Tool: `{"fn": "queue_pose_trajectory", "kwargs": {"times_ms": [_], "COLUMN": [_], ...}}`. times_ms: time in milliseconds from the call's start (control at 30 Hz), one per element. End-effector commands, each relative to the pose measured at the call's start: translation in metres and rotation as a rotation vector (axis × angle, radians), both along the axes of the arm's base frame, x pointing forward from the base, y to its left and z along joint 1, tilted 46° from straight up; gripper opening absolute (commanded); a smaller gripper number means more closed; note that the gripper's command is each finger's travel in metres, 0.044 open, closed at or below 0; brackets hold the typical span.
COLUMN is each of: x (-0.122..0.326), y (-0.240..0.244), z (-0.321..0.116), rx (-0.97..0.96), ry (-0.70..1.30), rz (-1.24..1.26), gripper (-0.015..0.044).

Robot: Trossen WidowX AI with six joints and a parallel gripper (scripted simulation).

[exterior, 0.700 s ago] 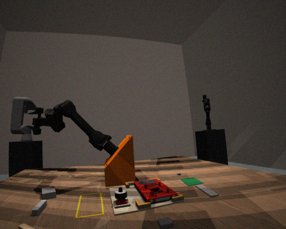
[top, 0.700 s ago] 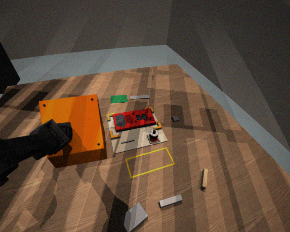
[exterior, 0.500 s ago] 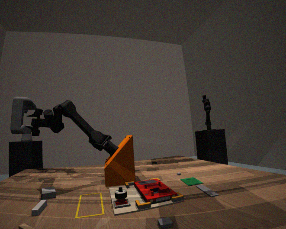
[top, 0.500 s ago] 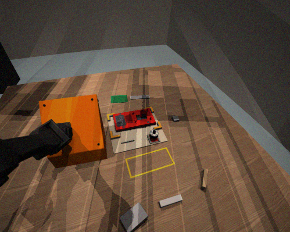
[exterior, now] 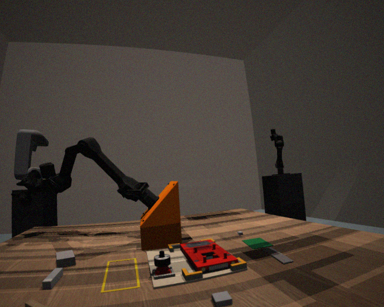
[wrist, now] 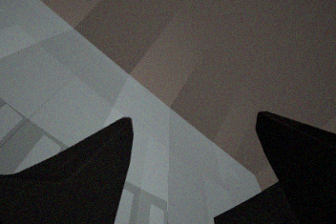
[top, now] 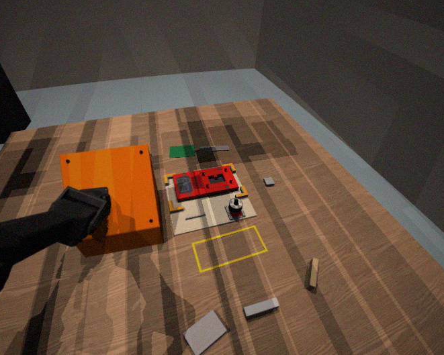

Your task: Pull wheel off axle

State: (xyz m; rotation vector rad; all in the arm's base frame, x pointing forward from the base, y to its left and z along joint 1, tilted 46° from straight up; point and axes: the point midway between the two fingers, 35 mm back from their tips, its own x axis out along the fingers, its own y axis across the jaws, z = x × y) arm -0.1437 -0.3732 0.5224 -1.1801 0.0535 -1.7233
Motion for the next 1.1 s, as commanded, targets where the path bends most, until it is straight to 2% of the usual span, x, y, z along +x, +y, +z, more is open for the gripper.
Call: {"fn": "queue_pose_trajectory", "kwargs": {"times_ms": [0, 267, 533, 933, 1067], "x": [0.028, 0.114, 0.217, 0.376, 0.412], "y": [-0.028, -0.075, -0.097, -0.072, -0.056], "z": [-0.014, -0.049, -0.09, -0.163, -0.183], "rx": [0.064, 0.247, 0.475, 0.889, 0.998], "ry": [-0.113, -0.348, -0.553, -0.811, -0.864], "rz": [0.13, 0.416, 0.657, 0.891, 0.918], "gripper": [0.03, 0.03, 0.03, 0.03, 0.03]}}
